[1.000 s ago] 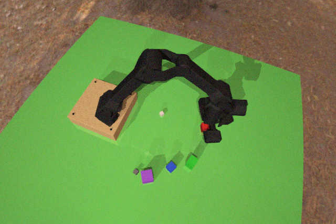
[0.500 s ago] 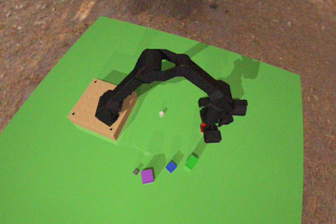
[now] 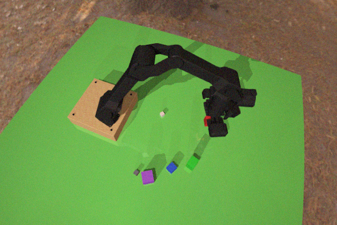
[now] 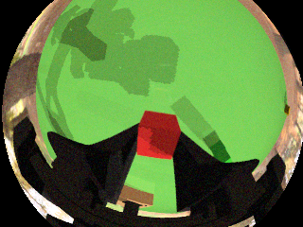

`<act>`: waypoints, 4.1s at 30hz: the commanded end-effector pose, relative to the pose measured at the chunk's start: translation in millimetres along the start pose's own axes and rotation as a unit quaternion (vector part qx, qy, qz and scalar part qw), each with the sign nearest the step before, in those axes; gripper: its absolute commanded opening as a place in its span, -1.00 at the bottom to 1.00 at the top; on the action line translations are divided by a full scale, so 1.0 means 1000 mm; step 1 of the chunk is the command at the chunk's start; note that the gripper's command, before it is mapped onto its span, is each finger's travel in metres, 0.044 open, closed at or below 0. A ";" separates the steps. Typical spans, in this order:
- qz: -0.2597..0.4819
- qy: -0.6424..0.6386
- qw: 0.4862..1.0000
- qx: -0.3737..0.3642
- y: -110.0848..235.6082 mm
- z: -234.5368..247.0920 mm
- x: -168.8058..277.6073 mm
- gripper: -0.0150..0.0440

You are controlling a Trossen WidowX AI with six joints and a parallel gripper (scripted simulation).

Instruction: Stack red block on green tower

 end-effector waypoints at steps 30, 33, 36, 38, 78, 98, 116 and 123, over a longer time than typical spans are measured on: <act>-0.003 0.003 1.000 0.003 0.049 -0.093 0.035 -0.49; -0.003 0.003 1.000 0.004 0.049 -0.110 0.045 -0.49; -0.002 0.003 1.000 0.005 0.049 -0.127 0.056 -0.49; -0.002 0.003 1.000 0.005 0.049 -0.137 0.064 -0.49; -0.002 0.003 1.000 0.005 -0.006 -0.151 0.074 -0.49; -0.002 0.003 1.000 0.005 -0.005 -0.151 0.073 -0.49; 0.000 0.000 1.000 0.003 -0.006 -0.150 0.074 0.93; 0.000 0.000 1.000 0.003 -0.006 -0.150 0.074 1.00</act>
Point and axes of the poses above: the point midway between the two fingers, 35 mm back from their tips, its own y axis back along the fingers, its own z axis across the jaws, x = y × z, the point moved 8 cm from there along y, back along the fingers, and after that the axes turned 2 degrees about -y, right-handed, at the moved point
